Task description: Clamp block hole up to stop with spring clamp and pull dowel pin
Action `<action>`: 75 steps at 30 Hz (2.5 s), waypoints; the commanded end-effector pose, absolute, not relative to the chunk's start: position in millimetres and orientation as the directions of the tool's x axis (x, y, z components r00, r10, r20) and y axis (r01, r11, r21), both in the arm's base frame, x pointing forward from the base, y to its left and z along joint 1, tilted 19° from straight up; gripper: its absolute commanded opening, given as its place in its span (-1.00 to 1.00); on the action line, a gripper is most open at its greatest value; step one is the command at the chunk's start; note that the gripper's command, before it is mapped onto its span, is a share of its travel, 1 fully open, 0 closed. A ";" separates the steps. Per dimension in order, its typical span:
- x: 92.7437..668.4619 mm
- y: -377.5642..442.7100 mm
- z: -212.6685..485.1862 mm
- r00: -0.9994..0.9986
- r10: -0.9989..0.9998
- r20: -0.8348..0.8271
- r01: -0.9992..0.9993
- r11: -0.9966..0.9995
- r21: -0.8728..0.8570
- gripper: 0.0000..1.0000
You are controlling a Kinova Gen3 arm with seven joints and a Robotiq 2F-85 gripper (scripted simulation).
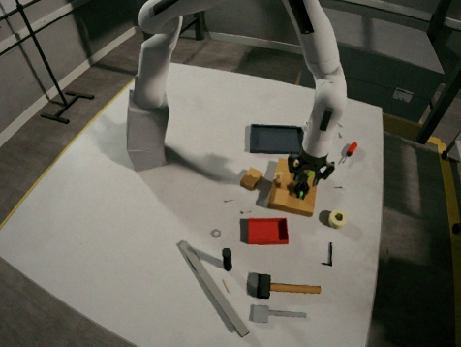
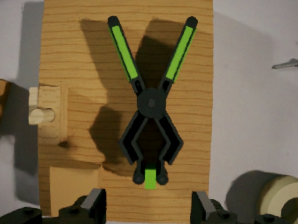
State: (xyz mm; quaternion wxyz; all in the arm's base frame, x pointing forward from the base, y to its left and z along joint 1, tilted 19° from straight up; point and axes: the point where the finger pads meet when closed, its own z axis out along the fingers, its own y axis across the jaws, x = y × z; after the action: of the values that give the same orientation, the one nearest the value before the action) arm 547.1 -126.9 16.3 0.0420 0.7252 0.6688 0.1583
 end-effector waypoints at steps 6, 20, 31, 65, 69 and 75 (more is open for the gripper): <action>547.6 -127.4 17.3 0.056 0.983 0.173 0.956 -0.102 0.274 0.16; 547.6 -127.4 17.3 0.056 0.983 0.173 0.956 -0.102 0.274 0.16; 550.0 -109.1 18.6 0.053 0.984 0.171 0.957 -0.099 0.274 0.16; 553.6 -30.9 25.8 0.042 0.985 0.169 0.957 -0.089 0.277 0.55; 553.6 -30.9 25.8 0.042 0.985 0.169 0.957 -0.089 0.277 0.55; 553.6 -30.9 25.8 0.042 0.985 0.169 0.957 -0.089 0.277 0.55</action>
State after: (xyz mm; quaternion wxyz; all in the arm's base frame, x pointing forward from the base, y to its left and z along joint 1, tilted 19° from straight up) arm 553.1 -30.6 24.9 0.0432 0.7206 0.6737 0.1581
